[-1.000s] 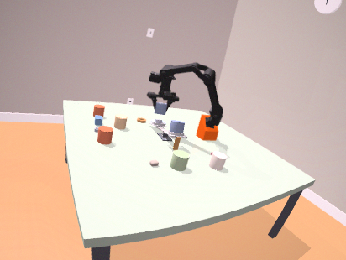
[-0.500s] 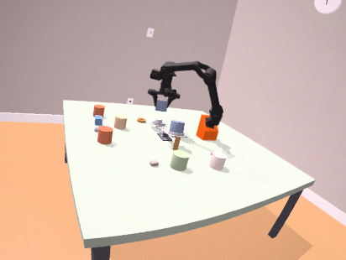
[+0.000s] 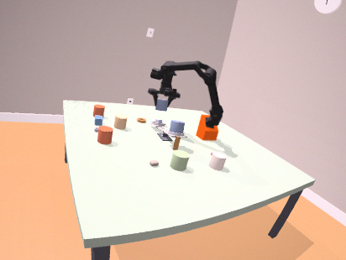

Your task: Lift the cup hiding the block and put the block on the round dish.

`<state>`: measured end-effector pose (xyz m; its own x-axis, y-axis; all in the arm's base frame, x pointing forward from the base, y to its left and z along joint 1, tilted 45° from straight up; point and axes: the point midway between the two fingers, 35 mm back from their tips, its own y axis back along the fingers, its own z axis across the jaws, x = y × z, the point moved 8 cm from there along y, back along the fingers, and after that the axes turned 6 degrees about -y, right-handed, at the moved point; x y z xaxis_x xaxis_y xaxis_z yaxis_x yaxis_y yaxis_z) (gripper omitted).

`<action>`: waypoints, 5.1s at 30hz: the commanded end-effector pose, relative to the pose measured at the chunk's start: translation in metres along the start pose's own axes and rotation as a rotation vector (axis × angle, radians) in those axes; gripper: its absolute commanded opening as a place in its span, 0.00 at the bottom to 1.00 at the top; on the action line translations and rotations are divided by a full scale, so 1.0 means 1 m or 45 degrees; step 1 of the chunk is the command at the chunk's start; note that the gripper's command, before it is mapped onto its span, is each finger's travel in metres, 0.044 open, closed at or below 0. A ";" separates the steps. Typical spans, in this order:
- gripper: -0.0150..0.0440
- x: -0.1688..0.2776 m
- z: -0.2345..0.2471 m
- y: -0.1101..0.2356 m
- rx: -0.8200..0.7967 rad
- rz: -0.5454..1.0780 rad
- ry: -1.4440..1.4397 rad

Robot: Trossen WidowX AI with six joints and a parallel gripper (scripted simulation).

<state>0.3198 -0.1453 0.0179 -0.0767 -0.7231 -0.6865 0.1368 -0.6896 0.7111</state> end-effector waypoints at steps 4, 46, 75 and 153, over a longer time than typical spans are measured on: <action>0.25 0.000 0.000 0.000 0.002 0.001 -0.001; 0.25 0.017 0.006 -0.001 0.006 0.008 -0.001; 0.25 0.170 0.115 -0.048 0.016 0.034 0.002; 0.69 0.149 0.085 -0.042 0.005 0.125 -0.307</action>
<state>0.2113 -0.2302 -0.1090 -0.2048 -0.7825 -0.5881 0.1608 -0.6195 0.7683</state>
